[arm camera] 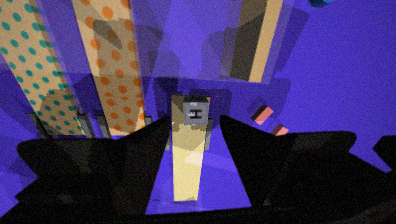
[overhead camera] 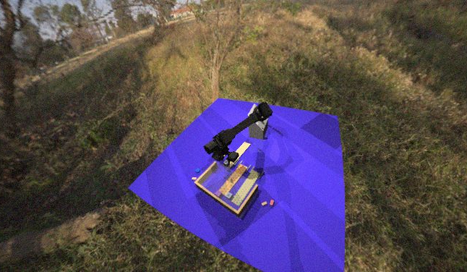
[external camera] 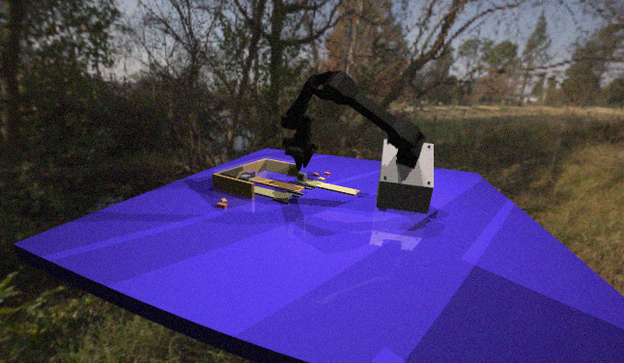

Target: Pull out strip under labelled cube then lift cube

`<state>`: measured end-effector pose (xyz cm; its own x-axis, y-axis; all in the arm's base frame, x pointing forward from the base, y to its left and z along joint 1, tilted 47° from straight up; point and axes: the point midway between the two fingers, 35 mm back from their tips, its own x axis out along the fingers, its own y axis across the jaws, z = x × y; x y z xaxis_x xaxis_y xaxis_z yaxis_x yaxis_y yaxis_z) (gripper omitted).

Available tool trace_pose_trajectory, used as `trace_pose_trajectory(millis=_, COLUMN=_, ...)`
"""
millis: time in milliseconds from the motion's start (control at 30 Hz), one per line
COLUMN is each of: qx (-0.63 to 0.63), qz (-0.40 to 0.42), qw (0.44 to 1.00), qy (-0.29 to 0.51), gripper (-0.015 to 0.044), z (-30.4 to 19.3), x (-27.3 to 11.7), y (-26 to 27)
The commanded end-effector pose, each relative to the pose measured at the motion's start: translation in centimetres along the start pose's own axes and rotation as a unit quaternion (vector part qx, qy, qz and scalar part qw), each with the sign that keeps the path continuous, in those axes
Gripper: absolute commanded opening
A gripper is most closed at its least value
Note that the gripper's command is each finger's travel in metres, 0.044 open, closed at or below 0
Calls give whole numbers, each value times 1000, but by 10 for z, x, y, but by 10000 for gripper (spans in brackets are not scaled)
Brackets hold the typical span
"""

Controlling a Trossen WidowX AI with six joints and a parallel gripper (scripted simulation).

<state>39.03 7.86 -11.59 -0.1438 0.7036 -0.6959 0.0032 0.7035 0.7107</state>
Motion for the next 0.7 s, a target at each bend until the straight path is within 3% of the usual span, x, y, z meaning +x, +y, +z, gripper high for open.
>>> trace_pose_trajectory(millis=0, qx=6, qz=3, qw=1000, qy=4, gripper=250, z=-2, x=9, y=-2)
trace_pose_trajectory(millis=667, qx=6, qz=4, qw=1000, qy=4, gripper=250, z=-3, x=42, y=-1)
